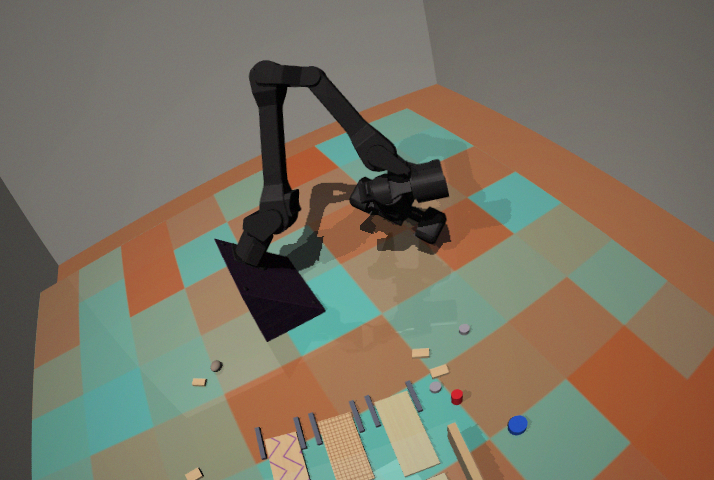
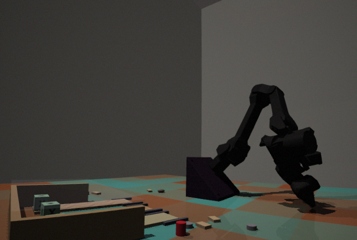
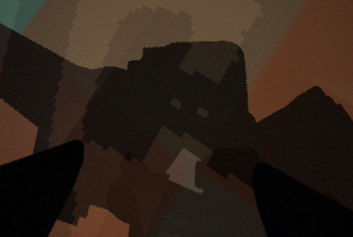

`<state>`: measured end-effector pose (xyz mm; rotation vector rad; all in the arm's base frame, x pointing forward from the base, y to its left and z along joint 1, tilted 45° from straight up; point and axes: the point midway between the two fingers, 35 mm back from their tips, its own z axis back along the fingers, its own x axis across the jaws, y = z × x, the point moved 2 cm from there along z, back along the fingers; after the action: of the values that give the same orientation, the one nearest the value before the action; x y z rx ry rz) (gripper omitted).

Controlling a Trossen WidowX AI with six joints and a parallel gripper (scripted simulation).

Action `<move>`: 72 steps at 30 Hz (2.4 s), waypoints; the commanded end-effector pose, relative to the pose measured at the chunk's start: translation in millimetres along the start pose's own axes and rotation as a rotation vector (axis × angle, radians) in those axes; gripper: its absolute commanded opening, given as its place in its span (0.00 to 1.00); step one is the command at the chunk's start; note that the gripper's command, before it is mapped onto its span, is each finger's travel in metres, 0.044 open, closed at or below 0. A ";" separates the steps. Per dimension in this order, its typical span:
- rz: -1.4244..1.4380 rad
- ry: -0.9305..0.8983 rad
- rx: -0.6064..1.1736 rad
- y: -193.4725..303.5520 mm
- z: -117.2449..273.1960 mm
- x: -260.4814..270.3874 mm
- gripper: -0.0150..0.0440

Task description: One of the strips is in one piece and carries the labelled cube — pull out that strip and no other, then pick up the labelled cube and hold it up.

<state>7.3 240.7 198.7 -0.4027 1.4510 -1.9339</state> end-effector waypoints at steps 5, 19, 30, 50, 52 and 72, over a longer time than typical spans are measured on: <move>-0.377 0.380 0.047 58.0 63.1 -72.5 0.93; -1.058 1.085 -0.138 176.9 238.4 -91.7 0.93; -1.458 1.604 -0.513 248.7 358.1 -0.9 0.93; -1.792 1.357 -0.329 312.8 377.5 -28.4 0.44; -1.849 1.288 -0.280 325.6 375.4 -33.7 0.35; -2.124 0.769 -0.016 390.9 344.4 -50.8 0.25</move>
<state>382.5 -32.1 -41.9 -1.8792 1.3813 -3.9585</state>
